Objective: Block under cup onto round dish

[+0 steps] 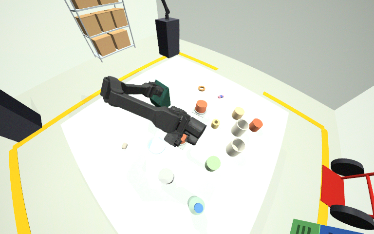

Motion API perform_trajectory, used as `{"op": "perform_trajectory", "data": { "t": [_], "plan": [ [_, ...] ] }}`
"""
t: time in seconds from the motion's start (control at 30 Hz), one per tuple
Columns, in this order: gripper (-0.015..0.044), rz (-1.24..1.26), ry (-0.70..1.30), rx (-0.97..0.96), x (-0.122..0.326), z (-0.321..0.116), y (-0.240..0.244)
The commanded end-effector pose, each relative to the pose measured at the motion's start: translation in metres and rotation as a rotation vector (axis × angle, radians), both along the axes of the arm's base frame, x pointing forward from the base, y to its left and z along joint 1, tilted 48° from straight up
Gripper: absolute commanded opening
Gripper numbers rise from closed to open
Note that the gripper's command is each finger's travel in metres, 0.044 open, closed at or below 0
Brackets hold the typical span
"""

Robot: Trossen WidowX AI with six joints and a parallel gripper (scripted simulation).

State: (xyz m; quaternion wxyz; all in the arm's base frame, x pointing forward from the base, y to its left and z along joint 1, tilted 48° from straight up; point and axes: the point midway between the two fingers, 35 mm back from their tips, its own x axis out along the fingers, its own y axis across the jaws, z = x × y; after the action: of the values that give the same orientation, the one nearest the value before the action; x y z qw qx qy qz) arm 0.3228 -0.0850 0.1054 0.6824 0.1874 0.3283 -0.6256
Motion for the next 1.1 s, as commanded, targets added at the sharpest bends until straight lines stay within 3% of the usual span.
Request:
{"op": "perform_trajectory", "data": {
  "t": [0.0, 1.07],
  "plan": [
    [0.0000, 0.003, -0.024, -0.002, 0.005, 0.007, 0.006],
    [0.0000, 0.002, -0.022, -0.003, 0.002, 0.035, 0.036]
  ]
}}
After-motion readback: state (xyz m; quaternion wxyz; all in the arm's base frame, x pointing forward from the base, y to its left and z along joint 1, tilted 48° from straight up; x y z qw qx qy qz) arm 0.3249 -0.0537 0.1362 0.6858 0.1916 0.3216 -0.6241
